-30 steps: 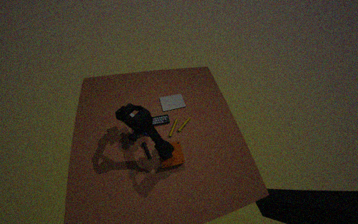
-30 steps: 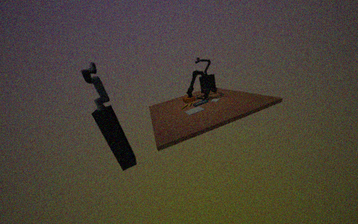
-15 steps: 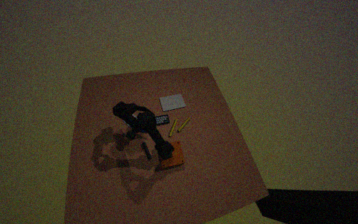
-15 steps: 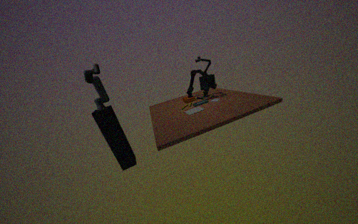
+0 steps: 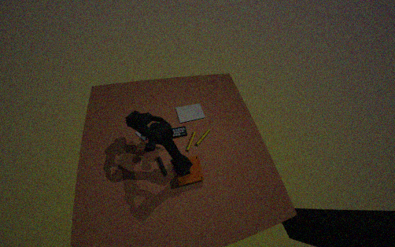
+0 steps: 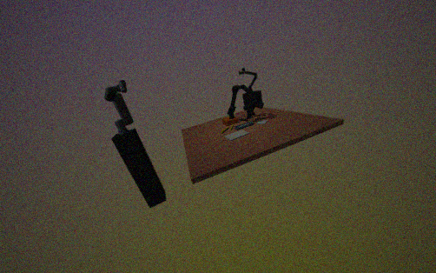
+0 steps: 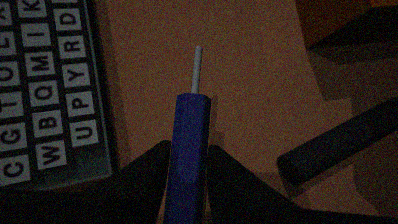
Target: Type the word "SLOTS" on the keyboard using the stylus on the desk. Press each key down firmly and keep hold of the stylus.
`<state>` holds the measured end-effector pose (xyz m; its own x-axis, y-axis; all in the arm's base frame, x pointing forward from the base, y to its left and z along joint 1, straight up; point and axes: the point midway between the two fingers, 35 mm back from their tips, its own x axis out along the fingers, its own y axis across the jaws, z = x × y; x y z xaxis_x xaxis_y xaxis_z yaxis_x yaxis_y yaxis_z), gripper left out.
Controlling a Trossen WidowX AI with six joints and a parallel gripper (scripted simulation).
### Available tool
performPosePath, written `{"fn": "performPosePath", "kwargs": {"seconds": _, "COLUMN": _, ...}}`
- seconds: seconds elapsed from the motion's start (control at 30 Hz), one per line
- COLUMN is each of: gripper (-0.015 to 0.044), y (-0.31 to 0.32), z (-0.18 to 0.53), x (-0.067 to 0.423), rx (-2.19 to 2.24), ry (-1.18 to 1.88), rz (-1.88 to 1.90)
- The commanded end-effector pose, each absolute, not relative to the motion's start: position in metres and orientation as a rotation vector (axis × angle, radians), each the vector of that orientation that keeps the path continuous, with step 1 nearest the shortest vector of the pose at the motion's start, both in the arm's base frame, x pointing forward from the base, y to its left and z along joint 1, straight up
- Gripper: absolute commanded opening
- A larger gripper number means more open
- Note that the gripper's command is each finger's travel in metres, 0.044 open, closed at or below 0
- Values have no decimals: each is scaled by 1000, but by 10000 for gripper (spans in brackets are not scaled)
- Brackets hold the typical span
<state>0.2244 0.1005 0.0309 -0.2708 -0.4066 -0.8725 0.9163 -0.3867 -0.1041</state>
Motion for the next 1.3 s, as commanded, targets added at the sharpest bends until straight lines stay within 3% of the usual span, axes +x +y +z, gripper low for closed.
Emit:
{"fn": "performPosePath", "kwargs": {"seconds": 0.0, "gripper": 0, "y": 94, "z": 32, "x": 228, "rx": 894, "ry": 861, "rz": -1730}}
{"fn": "performPosePath", "kwargs": {"seconds": 1.27, "gripper": 0, "y": 34, "z": 46, "x": 258, "rx": -154, "ry": 1465, "rz": -951}}
